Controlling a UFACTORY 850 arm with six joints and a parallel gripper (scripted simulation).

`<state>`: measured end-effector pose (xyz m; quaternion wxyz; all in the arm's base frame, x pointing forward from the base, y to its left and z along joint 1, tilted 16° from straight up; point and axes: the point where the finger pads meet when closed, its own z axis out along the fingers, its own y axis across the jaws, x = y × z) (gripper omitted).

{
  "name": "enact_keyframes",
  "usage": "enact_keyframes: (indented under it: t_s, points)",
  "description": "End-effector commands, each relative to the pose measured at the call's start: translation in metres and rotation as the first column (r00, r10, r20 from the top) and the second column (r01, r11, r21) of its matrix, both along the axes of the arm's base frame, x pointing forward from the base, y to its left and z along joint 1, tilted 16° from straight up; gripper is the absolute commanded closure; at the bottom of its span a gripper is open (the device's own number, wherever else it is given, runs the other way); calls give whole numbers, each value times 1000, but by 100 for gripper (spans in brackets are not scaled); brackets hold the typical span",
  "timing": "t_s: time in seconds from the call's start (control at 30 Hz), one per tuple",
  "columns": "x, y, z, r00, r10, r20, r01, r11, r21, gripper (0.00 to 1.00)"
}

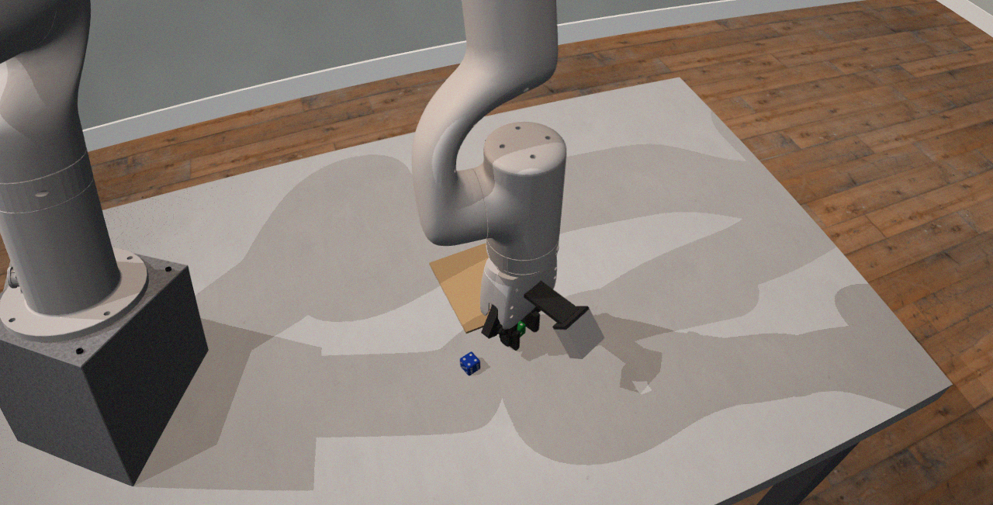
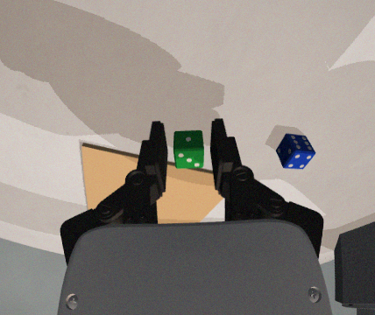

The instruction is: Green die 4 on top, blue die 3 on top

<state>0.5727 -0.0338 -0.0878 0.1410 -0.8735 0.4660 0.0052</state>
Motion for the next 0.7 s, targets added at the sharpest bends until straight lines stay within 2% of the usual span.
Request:
enact_keyframes:
  t_s: [0.0, 0.1, 0.13, 0.67]
  points:
    - [1, 0, 1, 1000, 0, 2, 0, 1000, 0, 64]
    - [1, 0, 1, 1000, 0, 2, 0, 1000, 0, 64]
    - [1, 0, 1, 1000, 0, 2, 0, 1000, 0, 85]
    - [1, 0, 1, 1000, 0, 2, 0, 1000, 0, 85]
